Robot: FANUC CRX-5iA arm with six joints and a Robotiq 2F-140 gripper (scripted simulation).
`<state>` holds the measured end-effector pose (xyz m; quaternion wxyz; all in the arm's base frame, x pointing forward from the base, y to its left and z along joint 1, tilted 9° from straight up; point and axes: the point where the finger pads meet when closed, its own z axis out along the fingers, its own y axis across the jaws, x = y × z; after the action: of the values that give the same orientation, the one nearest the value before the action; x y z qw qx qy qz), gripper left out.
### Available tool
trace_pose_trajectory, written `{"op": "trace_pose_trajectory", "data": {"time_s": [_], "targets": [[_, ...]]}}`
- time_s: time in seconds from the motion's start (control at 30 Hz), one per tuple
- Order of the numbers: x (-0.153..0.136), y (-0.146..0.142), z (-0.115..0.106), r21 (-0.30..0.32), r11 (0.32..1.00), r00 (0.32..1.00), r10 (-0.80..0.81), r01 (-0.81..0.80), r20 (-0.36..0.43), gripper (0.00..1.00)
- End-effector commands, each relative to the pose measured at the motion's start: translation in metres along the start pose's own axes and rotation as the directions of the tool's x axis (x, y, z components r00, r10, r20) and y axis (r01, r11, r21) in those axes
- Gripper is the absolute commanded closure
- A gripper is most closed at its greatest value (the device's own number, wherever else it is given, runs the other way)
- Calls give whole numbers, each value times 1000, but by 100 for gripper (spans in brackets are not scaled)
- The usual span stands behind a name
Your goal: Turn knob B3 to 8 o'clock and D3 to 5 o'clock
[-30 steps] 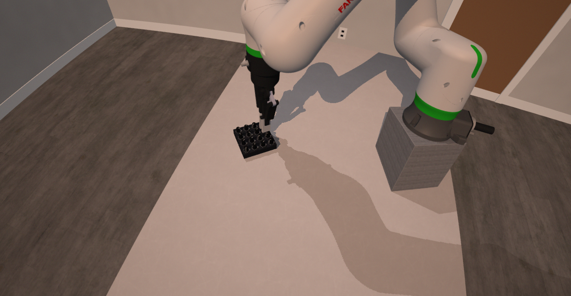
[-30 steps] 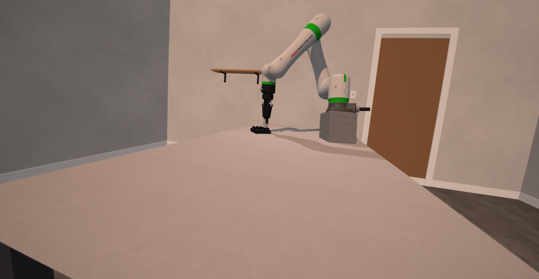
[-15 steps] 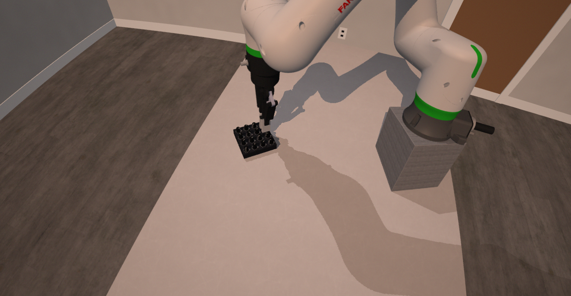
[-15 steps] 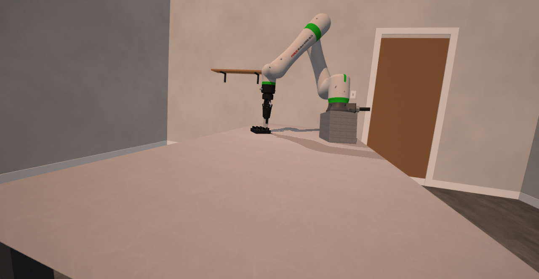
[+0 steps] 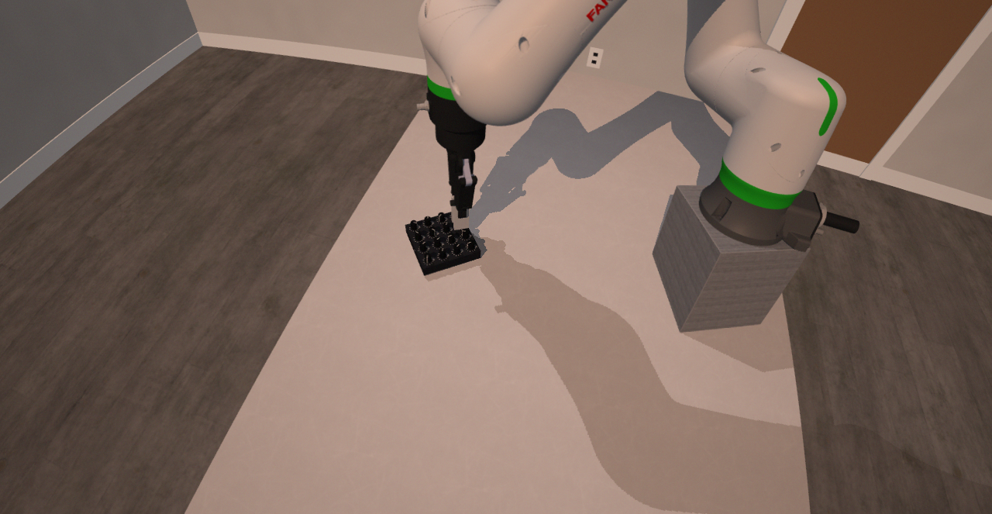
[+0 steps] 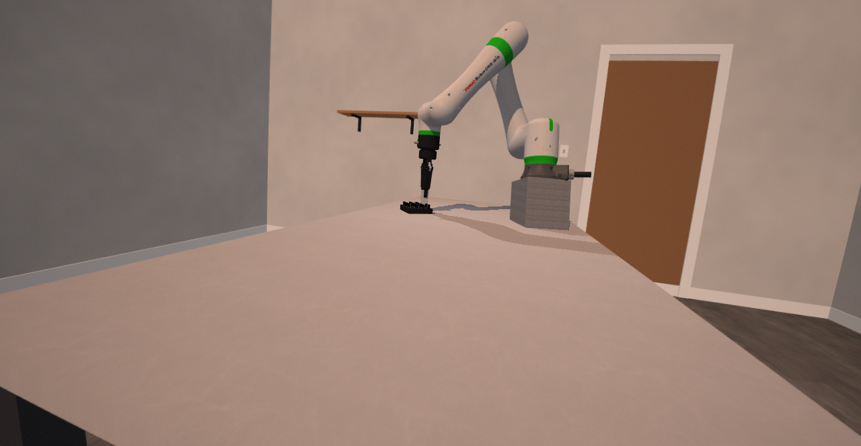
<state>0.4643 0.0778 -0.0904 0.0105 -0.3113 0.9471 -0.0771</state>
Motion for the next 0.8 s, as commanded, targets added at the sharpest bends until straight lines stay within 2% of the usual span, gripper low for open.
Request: {"op": "trace_pose_trajectory", "data": {"time_s": [0.0, 0.37, 0.77], "targets": [[0, 0, 0, 3, 997, 997, 77, -77, 1, 95], [0, 0, 0, 2, 963, 963, 271, -271, 1, 95], [0, 0, 0, 2, 848, 848, 530, -530, 2, 95]]}}
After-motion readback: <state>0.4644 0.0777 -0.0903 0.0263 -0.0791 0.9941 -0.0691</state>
